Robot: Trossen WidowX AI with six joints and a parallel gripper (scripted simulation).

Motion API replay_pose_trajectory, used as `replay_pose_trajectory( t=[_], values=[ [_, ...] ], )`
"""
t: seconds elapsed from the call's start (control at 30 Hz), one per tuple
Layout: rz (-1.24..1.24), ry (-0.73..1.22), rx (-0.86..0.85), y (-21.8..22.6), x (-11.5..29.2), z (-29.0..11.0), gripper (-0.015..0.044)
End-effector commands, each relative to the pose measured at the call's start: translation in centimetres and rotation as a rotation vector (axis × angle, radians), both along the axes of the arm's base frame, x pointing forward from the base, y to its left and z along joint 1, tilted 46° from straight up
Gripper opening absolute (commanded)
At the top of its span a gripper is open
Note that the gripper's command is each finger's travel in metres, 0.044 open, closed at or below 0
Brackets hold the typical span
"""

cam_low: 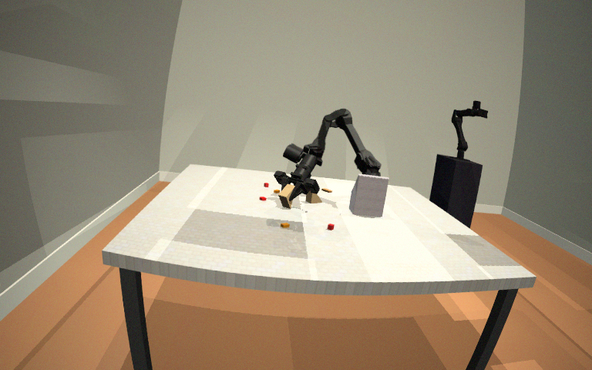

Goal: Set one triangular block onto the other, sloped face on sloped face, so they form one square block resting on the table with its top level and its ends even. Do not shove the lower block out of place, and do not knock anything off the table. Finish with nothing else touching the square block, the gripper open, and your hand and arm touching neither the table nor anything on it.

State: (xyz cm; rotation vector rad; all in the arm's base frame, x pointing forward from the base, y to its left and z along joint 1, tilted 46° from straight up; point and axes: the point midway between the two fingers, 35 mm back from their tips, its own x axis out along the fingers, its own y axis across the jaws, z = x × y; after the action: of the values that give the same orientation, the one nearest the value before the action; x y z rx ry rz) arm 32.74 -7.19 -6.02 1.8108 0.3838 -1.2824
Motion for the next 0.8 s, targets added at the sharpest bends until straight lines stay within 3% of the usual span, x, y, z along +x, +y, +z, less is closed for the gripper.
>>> replay_pose_trajectory(
  t=[0.0, 0.33, 0.77],
  values=[
    [0.063, -0.07, 0.072, -0.3, -0.6, 0.4, 0.0],
    [0.187, -0.218, 0.245, -1.3, -1.9, 0.8, 0.0],
    [0.14, -0.166, 0.192, -1.1, -1.4, 0.6, 0.0341]
  ],
)
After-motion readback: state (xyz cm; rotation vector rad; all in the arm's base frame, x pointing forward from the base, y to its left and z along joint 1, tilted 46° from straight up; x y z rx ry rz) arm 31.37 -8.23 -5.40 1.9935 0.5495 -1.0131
